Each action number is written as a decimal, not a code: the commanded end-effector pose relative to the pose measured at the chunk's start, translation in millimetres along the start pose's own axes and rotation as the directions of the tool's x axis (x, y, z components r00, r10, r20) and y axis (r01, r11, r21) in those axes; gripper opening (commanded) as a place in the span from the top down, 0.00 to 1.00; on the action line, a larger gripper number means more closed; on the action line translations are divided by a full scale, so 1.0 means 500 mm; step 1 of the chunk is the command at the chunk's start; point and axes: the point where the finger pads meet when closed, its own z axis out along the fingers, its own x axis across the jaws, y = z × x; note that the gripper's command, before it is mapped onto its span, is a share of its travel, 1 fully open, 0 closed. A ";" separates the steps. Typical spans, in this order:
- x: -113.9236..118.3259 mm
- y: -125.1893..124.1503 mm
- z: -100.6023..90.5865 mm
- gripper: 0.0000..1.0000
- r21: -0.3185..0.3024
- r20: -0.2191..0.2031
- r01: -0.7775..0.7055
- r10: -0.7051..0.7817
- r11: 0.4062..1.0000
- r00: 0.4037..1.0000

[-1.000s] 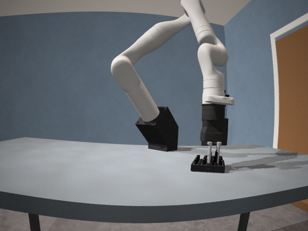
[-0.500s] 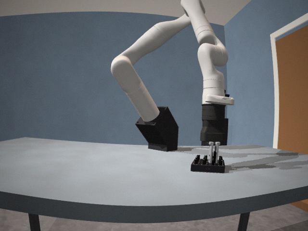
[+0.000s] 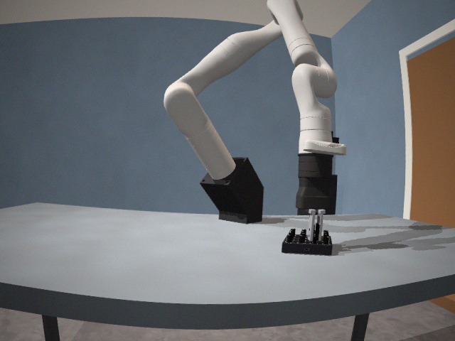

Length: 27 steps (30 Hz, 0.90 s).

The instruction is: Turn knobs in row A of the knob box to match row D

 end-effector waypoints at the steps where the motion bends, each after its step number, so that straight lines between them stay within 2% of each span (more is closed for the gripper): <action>1: -0.001 -0.001 -0.001 0.70 0.001 0.001 0.000 0.000 1.000 1.000; 27: -0.001 -0.001 -0.001 0.70 0.001 0.001 0.023 -0.023 1.000 1.000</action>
